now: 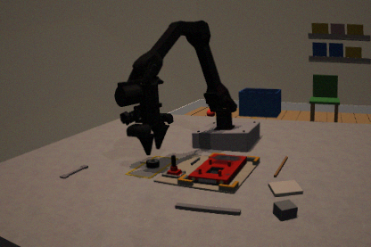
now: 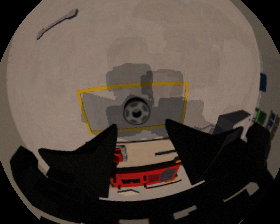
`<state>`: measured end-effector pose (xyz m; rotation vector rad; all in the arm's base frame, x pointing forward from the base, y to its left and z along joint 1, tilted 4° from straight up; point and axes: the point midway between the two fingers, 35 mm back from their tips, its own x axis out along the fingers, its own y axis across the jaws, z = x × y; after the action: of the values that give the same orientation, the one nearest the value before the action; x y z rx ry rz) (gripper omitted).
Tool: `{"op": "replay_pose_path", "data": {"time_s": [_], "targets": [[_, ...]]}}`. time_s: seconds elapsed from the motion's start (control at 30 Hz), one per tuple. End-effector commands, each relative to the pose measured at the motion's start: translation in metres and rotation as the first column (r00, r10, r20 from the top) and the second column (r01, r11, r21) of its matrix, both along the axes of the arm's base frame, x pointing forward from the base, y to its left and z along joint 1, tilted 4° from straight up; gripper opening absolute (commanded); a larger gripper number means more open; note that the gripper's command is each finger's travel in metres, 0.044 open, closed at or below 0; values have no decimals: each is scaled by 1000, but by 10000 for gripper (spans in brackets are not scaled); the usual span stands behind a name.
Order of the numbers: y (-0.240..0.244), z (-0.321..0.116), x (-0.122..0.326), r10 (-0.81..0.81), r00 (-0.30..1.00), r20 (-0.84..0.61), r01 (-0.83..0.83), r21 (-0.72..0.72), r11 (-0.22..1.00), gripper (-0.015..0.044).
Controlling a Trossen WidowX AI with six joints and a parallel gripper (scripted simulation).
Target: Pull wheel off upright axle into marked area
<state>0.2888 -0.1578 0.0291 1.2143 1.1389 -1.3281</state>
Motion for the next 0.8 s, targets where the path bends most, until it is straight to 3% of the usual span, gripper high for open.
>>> {"op": "replay_pose_path", "data": {"time_s": [0.0,0.07,0.27,0.43,0.77], "targets": [[1,25,3,0,1000,21,0,-15,1000,300],[1,25,3,0,1000,21,0,-15,1000,300],[23,46,-34,1,1000,20,-1,-12,1000,440],[46,66,-73,0,1000,15,0,-11,1000,440],[47,66,-74,0,1000,15,0,-11,1000,440]]}}
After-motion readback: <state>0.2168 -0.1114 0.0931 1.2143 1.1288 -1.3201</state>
